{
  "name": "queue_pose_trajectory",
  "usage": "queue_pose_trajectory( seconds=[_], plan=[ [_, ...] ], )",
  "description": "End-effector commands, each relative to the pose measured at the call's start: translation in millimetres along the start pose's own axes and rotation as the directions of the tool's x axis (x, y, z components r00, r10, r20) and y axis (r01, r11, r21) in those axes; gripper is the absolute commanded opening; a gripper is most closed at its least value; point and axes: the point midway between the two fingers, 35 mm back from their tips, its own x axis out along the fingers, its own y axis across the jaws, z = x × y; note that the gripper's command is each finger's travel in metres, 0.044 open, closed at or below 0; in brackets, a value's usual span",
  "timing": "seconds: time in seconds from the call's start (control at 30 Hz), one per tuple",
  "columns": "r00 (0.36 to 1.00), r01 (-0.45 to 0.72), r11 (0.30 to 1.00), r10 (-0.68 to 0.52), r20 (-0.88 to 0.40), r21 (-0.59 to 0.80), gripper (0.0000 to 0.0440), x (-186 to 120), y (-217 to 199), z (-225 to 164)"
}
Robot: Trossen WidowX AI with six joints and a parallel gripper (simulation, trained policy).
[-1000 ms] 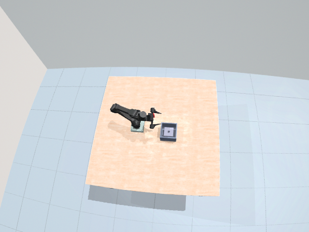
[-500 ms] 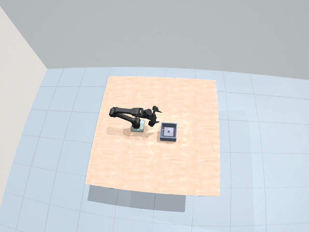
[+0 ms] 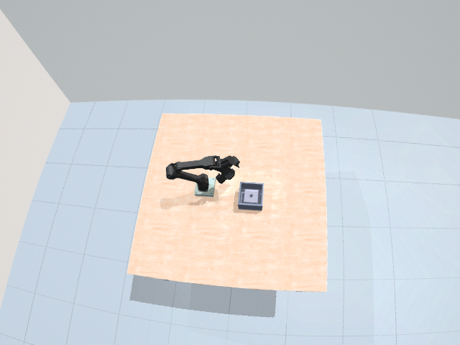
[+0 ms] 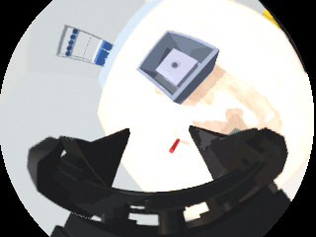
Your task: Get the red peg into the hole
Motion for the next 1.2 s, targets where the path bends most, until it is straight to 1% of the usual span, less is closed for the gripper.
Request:
queue_pose_trajectory(
  seconds=[0.0,0.23,0.47,0.73,1.07,1.1,1.17],
  plan=[
    [0.997,0.067,0.997,-0.066,-0.030,0.046,0.0440,4.6,-2.2,-8.6],
    [0.974,0.218,0.969,-0.208,-0.094,0.119,0.0440,20.3,-9.6,-32.9],
    [0.948,0.310,0.940,-0.294,-0.122,0.144,0.0440,36.5,-15.5,-52.2],
    [0.933,0.353,0.923,-0.335,-0.130,0.154,0.0440,61.2,-23.7,-67.8],
    [0.934,0.352,0.917,-0.332,-0.132,0.186,0.0439,97.9,-37.6,-83.3],
    [0.934,0.353,0.916,-0.332,-0.133,0.190,0.0435,100.5,-39.0,-84.6],
    [0.932,0.358,0.912,-0.336,-0.137,0.198,0.0405,104.8,-42.2,-87.1]
  ],
)
